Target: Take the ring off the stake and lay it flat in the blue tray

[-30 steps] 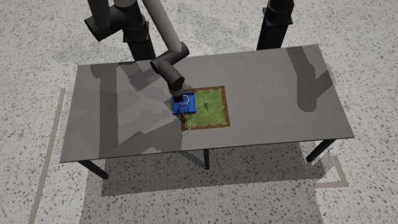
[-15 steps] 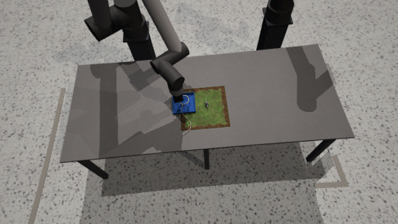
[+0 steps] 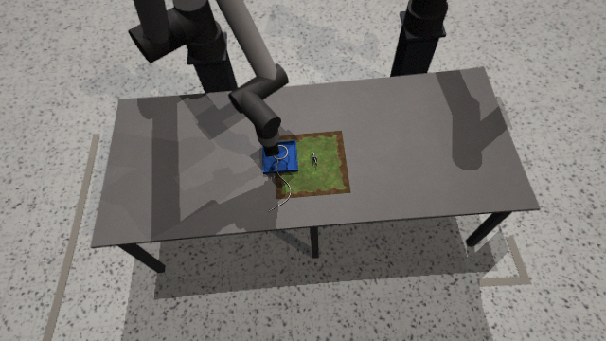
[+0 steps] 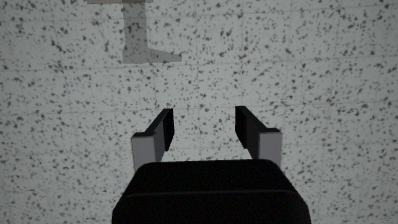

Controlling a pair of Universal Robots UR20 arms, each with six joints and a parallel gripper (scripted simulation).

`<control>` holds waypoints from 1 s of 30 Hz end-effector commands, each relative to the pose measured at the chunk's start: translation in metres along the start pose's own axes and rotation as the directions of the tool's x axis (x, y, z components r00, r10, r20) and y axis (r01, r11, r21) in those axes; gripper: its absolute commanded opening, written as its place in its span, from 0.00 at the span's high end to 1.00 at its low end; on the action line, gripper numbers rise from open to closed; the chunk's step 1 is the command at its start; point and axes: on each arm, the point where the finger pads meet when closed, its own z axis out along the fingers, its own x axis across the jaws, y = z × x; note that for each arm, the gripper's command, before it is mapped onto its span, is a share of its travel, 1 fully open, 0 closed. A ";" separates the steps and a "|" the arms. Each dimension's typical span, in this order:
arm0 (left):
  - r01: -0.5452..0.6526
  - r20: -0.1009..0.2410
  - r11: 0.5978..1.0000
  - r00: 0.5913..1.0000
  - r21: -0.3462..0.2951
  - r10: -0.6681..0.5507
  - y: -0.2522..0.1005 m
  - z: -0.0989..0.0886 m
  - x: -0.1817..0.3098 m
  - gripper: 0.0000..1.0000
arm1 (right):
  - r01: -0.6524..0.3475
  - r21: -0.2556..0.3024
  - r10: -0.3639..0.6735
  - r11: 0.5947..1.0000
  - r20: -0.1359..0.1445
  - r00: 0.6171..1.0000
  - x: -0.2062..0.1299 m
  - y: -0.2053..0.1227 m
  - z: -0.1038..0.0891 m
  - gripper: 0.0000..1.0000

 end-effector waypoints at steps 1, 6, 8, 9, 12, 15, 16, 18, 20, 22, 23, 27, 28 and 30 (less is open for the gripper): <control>0.000 0.001 1.000 1.000 -0.005 0.000 0.003 -0.003 0.000 0.00 | 0.004 0.007 -0.004 1.000 0.003 1.000 0.000 -0.005 0.014 1.00; 0.000 0.001 1.000 1.000 -0.005 0.000 0.003 -0.003 0.000 0.00 | 0.004 0.006 -0.004 1.000 0.003 1.000 0.000 -0.005 0.017 1.00; 0.000 0.001 1.000 1.000 -0.005 0.000 0.003 -0.003 0.000 0.00 | 0.004 0.005 -0.004 1.000 0.003 1.000 0.000 -0.005 0.020 1.00; 0.000 0.001 1.000 1.000 -0.005 0.000 0.003 -0.003 0.000 0.00 | 0.004 0.005 -0.004 1.000 0.002 1.000 0.000 -0.005 0.022 1.00; 0.000 0.001 1.000 1.000 -0.005 0.000 0.003 -0.003 0.000 0.00 | 0.004 0.006 -0.004 1.000 0.003 1.000 0.000 -0.005 0.027 1.00; 0.000 0.001 1.000 1.000 -0.005 0.000 0.003 -0.003 0.000 0.00 | 0.004 0.007 -0.004 1.000 0.003 1.000 -0.001 -0.007 0.033 1.00; 0.000 0.001 1.000 1.000 -0.005 0.000 0.003 -0.003 0.000 0.00 | 0.004 0.007 -0.004 1.000 0.003 1.000 -0.001 -0.007 0.035 1.00; 0.000 0.001 1.000 1.000 -0.005 0.000 0.003 -0.003 0.000 0.00 | 0.004 0.007 -0.004 1.000 0.003 1.000 -0.001 -0.007 0.038 1.00; 0.000 0.001 1.000 1.000 -0.005 0.000 0.003 -0.003 0.000 0.00 | 0.004 0.007 -0.004 1.000 0.003 1.000 -0.001 -0.007 0.038 1.00; 0.000 0.001 1.000 1.000 -0.005 0.000 0.003 -0.003 0.000 0.00 | 0.004 0.005 -0.004 1.000 0.002 1.000 -0.001 -0.005 0.040 1.00; 0.000 0.001 1.000 1.000 -0.005 0.000 0.003 -0.003 0.000 0.00 | 0.004 0.004 -0.004 1.000 0.002 1.000 0.000 -0.005 0.041 1.00; 0.000 0.001 1.000 1.000 -0.005 0.000 0.003 -0.003 0.000 0.00 | 0.004 0.004 -0.004 1.000 0.002 1.000 -0.001 -0.005 0.047 1.00; 0.000 0.001 1.000 1.000 -0.005 0.000 0.003 -0.003 0.000 0.00 | 0.004 0.004 -0.004 1.000 0.002 1.000 -0.001 -0.006 0.048 1.00; 0.000 0.001 1.000 1.000 -0.005 0.000 0.003 -0.003 0.000 0.00 | 0.004 0.005 -0.004 1.000 0.002 1.000 -0.001 -0.007 0.051 1.00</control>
